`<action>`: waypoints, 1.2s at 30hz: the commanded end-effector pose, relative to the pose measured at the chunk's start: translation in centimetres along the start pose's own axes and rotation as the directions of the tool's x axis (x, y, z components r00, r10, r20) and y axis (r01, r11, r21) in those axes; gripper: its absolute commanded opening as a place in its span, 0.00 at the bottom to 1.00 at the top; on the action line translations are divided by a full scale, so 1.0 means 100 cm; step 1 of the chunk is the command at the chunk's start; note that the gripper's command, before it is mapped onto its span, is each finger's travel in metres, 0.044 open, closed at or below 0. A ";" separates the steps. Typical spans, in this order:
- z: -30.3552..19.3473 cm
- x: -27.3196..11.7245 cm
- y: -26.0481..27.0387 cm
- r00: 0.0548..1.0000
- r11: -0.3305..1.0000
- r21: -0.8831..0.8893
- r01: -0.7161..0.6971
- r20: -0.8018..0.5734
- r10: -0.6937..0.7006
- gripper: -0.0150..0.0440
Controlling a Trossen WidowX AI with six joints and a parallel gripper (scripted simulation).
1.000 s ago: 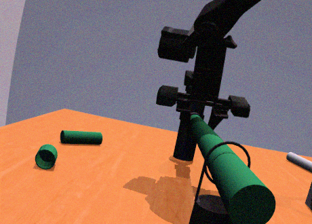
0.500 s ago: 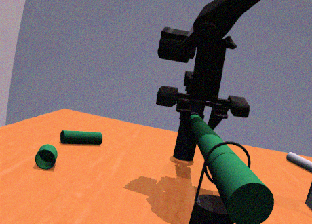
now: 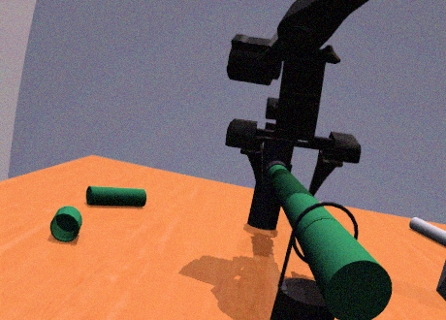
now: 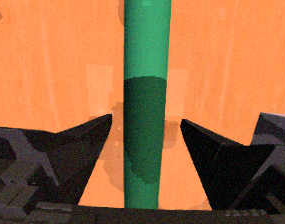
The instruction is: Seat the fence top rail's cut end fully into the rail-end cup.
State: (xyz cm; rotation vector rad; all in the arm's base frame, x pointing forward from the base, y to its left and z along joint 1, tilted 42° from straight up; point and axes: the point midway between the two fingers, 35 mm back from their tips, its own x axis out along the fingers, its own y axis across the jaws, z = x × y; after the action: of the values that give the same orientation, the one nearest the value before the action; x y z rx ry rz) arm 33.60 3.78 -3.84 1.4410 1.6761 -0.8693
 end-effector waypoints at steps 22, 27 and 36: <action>-0.021 -0.085 -0.004 1.000 1.000 -0.010 -0.014 0.004 0.014 1.00; -0.021 -0.085 -0.004 1.000 1.000 -0.010 -0.014 0.004 0.014 1.00; -0.021 -0.085 -0.004 1.000 1.000 -0.010 -0.014 0.004 0.014 1.00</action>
State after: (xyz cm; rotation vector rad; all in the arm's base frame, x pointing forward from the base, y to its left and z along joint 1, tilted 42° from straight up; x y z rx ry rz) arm 33.70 1.55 4.50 1.4483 1.6668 -0.8572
